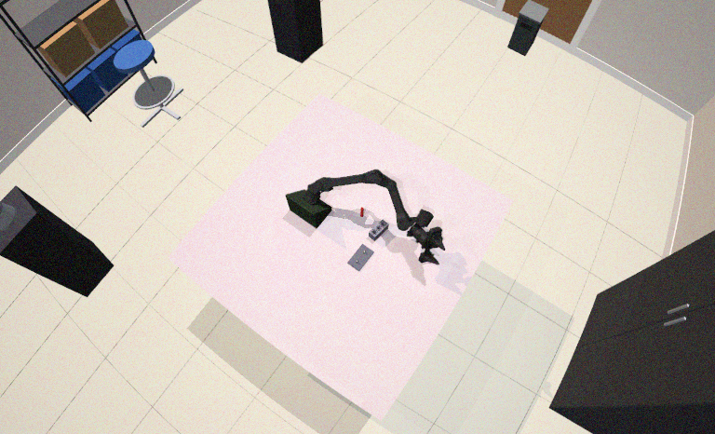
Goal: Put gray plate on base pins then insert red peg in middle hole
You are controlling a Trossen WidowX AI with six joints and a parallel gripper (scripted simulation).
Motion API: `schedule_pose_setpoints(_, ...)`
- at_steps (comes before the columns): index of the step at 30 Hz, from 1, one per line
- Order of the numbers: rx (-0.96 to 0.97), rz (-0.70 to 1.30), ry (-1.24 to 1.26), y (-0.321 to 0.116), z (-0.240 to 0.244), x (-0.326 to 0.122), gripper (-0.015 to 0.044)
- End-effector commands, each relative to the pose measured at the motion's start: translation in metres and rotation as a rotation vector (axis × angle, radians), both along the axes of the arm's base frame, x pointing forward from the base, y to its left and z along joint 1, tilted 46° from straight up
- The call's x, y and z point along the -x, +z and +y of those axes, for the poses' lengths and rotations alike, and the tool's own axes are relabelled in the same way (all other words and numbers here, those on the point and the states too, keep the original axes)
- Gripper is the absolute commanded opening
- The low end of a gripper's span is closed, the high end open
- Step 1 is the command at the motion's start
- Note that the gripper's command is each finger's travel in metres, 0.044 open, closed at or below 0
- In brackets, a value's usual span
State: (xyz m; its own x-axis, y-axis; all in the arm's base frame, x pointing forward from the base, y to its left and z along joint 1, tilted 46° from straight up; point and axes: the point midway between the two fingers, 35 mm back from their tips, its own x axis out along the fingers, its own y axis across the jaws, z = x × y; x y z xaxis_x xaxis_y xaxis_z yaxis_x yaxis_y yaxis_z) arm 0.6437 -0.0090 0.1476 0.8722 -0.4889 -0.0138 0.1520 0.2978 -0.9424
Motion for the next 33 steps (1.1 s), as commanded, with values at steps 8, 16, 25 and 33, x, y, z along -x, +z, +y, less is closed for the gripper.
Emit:
schedule_pose_setpoints(8,0.086,0.409,0.202,-0.04,-0.021,0.01,0.044)
schedule_pose_setpoints(16,-0.022,0.92,0.554,-0.088,-0.034,0.088,0.044)
schedule_pose_setpoints(25,-0.292,1.181,0.838,-0.085,-0.023,0.18,0.044)
schedule_pose_setpoints(33,-0.618,1.273,1.043,-0.048,-0.004,0.256,0.044)
